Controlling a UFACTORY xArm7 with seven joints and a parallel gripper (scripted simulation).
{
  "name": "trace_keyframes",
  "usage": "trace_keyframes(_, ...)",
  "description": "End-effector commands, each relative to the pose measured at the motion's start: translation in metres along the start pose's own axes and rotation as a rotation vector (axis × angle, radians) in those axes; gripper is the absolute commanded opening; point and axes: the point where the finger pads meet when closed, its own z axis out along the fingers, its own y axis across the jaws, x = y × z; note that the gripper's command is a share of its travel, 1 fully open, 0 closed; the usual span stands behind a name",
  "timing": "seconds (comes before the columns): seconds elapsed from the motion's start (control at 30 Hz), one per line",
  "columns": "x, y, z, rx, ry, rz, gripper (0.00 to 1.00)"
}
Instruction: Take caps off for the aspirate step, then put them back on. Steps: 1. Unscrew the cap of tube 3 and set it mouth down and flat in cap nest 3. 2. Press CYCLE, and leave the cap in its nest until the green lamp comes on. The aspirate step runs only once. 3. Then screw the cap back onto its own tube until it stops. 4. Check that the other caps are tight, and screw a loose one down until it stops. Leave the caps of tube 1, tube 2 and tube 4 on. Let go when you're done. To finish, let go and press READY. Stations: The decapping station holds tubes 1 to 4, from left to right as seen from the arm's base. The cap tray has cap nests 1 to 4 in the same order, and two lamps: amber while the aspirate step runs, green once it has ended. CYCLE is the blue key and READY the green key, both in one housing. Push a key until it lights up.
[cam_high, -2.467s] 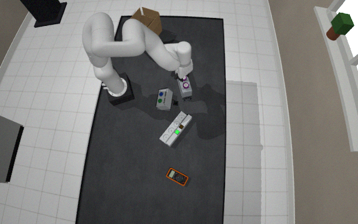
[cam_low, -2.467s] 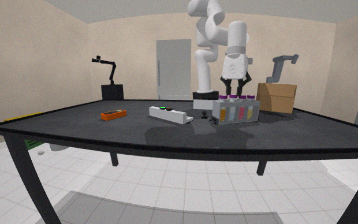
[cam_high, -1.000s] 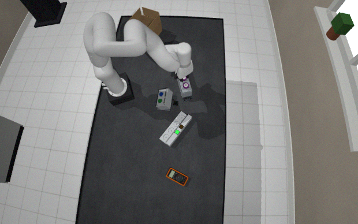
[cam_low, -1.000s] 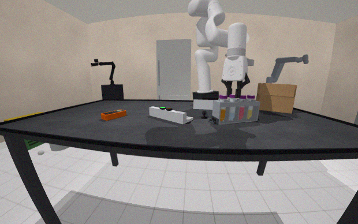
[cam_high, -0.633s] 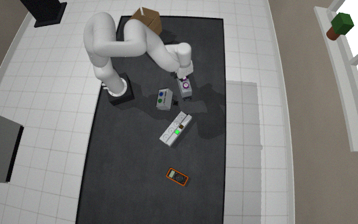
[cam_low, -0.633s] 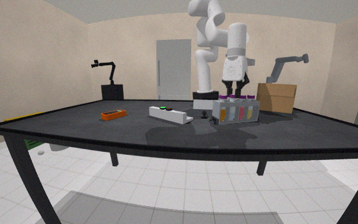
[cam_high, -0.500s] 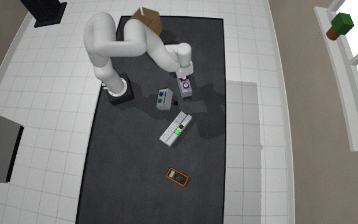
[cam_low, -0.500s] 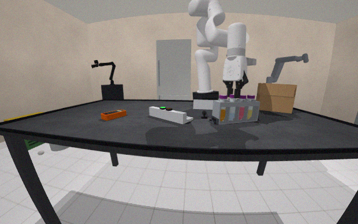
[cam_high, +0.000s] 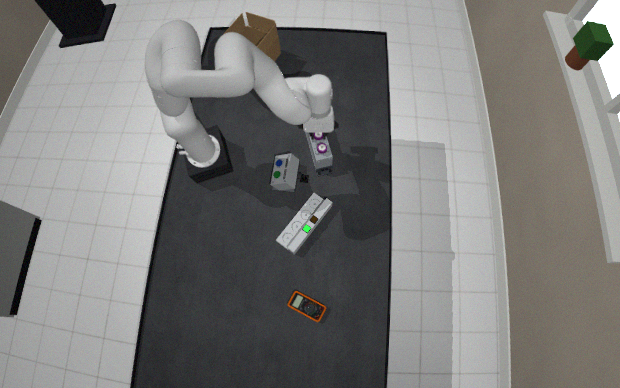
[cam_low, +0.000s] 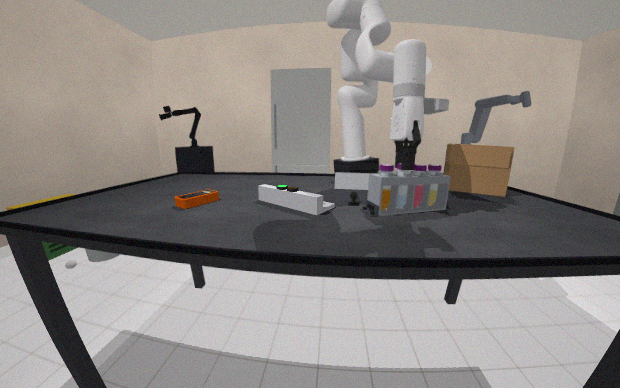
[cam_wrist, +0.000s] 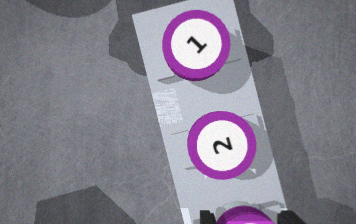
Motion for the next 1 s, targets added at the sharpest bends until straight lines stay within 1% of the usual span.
trace_keyframes(0.0, 0.0004, 0.0010, -0.0006, -0.007, -0.010, 0.132, 0.00)
trace_keyframes(0.23, 0.0004, 0.0010, -0.0005, -0.007, -0.010, 0.150, 0.00)
trace_keyframes(0.27, 0.0003, 0.0010, -0.0005, -0.007, -0.010, 0.150, 0.46)
trace_keyframes(0.6, 0.0004, 0.0010, -0.0005, -0.007, -0.010, 0.150, 0.46)
trace_keyframes(0.63, 0.0004, 0.0010, -0.0010, -0.007, -0.010, 0.110, 0.46)
trace_keyframes(0.7, 0.0004, 0.0010, -0.0010, -0.007, -0.010, 0.110, 0.46)
trace_keyframes(0.97, 0.0004, 0.0009, -0.0015, -0.005, -0.011, -0.210, 0.46)
